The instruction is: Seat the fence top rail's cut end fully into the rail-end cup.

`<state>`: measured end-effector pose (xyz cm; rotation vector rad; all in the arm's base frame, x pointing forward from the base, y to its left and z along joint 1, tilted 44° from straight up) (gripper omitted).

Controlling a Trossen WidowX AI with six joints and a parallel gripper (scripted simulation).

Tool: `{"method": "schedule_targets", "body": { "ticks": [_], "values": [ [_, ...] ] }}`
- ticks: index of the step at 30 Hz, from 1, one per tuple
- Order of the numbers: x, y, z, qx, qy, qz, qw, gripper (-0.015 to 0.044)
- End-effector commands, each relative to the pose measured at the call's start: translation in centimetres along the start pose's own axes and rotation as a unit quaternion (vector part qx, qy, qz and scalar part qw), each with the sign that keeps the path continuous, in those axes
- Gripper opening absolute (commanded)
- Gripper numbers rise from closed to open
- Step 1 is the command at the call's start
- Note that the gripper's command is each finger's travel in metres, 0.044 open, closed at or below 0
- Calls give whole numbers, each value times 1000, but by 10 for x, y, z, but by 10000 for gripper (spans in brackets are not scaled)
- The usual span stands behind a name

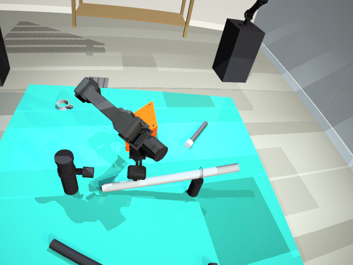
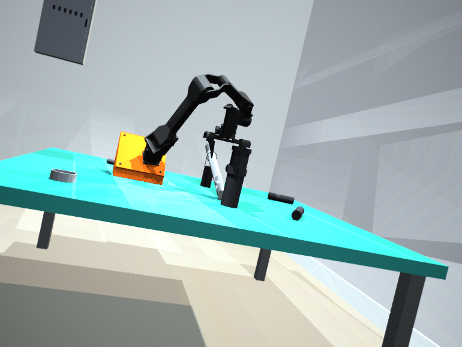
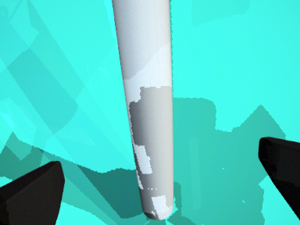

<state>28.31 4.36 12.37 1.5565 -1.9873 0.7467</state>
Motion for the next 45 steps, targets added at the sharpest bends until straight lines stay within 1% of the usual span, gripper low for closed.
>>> {"method": "schedule_targets", "body": {
  "ticks": [1, 8, 45],
  "values": [
    [-1, -1, 0, -5, -2, -12, 1000, 440],
    [-1, -1, 35, -4, -1, -12, 1000, 440],
    [-1, -1, 92, -4, -1, -11, 1000, 440]
  ]
}}
Point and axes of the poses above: the point midway between the two fingers, 35 mm back from their tips, its own z axis out along the fingers, its own y axis across the jaws, x = y × z, the point moved 5 cm from there along -z, back along the fingers, and after that the axes turned 1 degree about z, right-handed, at the moved point
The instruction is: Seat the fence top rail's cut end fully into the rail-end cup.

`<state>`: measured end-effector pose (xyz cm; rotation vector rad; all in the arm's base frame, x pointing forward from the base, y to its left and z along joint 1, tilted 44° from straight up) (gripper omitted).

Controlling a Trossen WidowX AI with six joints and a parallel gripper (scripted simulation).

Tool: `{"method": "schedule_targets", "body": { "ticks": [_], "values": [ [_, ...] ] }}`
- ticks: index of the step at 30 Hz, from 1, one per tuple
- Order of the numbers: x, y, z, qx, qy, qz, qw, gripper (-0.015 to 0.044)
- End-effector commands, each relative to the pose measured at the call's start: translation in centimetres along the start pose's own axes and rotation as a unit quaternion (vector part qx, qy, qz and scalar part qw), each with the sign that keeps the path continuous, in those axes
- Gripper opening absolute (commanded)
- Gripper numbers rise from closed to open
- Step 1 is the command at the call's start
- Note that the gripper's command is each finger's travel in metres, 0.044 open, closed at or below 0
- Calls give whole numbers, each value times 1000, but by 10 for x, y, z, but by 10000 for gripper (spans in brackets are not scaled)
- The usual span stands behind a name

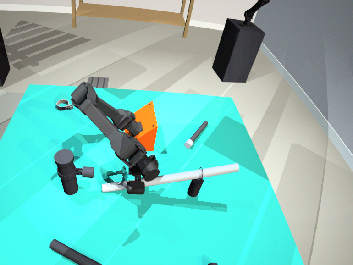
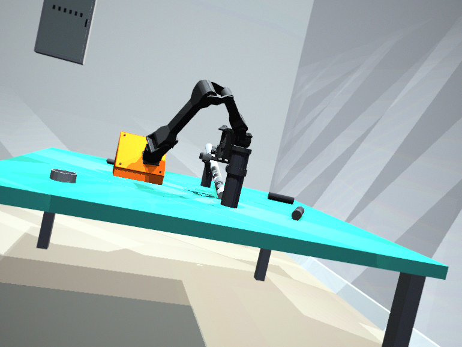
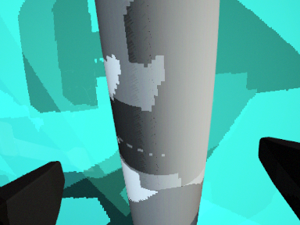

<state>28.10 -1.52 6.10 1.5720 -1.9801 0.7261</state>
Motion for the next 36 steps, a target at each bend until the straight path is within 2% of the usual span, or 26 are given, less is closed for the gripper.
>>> {"method": "schedule_targets", "body": {
  "ticks": [1, 13, 24, 30, 34, 36],
  "values": [
    [0, 1, 8, 0, 4, -4, 1000, 440],
    [1, 2, 24, 0, 5, -3, 1000, 440],
    [1, 2, 24, 0, 5, -3, 1000, 151],
    [1, 2, 24, 0, 5, -3, 1000, 111],
    [1, 2, 21, 0, 5, -3, 1000, 6],
    [1, 2, 19, 0, 5, -3, 1000, 0]
  ]
}}
Point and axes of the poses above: the point midway between the two fingers, 35 mm back from their tips, its own z axis out along the fingers, its own y axis across the jaws, x = y × z, the point moved 5 cm from there along -z, back along the fingers, and after that the axes turned 1 degree about z, right-handed, at the moved point
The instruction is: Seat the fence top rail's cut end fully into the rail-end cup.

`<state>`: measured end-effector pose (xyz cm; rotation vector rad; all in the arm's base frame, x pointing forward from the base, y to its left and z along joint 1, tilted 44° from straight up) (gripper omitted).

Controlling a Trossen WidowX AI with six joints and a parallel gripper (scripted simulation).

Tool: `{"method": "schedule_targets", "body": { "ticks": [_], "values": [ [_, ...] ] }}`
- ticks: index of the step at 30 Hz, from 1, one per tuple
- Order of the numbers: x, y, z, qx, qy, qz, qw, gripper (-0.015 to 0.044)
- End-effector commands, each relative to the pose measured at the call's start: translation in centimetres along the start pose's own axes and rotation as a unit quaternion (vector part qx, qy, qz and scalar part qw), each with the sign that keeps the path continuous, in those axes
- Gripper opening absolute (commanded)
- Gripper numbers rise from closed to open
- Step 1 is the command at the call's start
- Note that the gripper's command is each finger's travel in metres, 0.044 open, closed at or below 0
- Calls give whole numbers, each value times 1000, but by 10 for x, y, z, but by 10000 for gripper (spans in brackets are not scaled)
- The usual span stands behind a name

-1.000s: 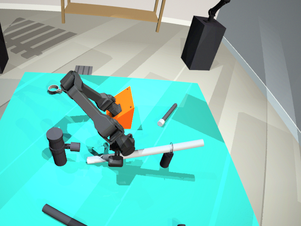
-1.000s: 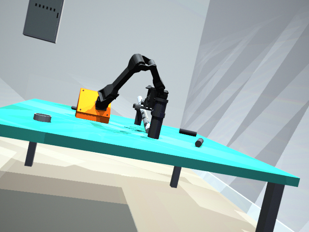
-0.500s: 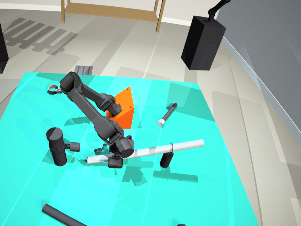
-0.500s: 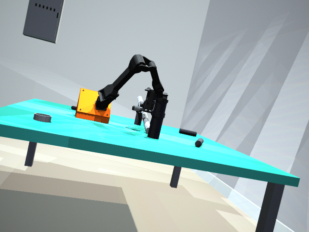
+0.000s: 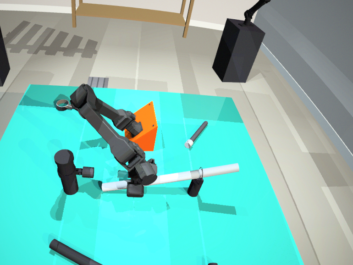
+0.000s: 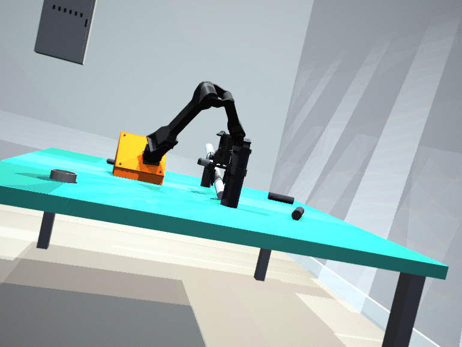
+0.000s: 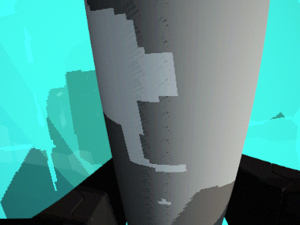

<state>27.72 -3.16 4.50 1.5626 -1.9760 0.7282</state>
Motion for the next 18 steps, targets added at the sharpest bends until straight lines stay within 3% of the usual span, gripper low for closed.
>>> {"method": "schedule_targets", "body": {
  "ticks": [1, 18],
  "values": [
    [-1, 0, -5, 1, 2, -4, 1000, 0],
    [-6, -1, -56, -4, 102, -3, 995, 0]
  ]
}}
Point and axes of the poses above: the point midway between the two fingers, 35 mm back from their tips, its own z axis out along the fingers, its own y axis across the jaws, x = y × z, the point moved 5 cm from there along -z, back along the fingers, and after that the axes turned 1 degree about z, right-handed, at the moved point
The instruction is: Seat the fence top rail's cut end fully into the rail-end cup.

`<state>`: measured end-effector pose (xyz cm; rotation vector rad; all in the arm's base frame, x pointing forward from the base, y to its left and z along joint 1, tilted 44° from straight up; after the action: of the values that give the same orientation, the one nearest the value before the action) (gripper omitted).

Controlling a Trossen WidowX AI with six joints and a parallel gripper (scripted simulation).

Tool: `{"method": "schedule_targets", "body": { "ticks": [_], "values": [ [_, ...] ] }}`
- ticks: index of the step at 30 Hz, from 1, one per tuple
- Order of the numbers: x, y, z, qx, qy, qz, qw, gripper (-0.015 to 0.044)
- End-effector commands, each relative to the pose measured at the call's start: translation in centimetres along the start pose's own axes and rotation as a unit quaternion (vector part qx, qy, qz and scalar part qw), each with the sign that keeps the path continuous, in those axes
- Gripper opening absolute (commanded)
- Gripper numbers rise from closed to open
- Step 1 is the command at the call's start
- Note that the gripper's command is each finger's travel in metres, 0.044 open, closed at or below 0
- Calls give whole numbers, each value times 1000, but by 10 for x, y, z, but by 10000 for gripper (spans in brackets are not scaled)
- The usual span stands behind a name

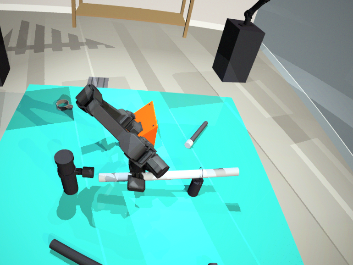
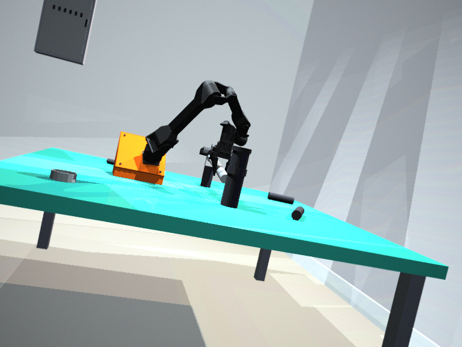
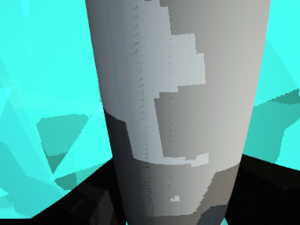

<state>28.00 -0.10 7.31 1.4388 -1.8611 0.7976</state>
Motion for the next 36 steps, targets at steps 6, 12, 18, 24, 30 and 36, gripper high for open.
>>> {"method": "schedule_targets", "body": {
  "ticks": [6, 12, 18, 24, 30, 36],
  "values": [
    [1, -1, -28, 18, 46, -1, 999, 0],
    [0, 0, -21, 10, 36, -1, 999, 0],
    [0, 0, -21, 10, 36, -1, 999, 0],
    [0, 0, -22, 10, 36, -1, 999, 0],
    [1, -2, -26, 10, 36, -1, 999, 0],
    [2, -4, -30, 10, 36, -1, 999, 0]
  ]
}}
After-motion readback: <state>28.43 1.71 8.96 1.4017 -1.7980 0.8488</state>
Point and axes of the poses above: the point midway between the two fingers, 35 mm back from their tips, its own z axis out along the fingers, its own y axis across the jaws, x = y × z, the point moved 5 cm from there along -z, back along the fingers, and after that the axes turned 1 degree about z, right-handed, at the moved point
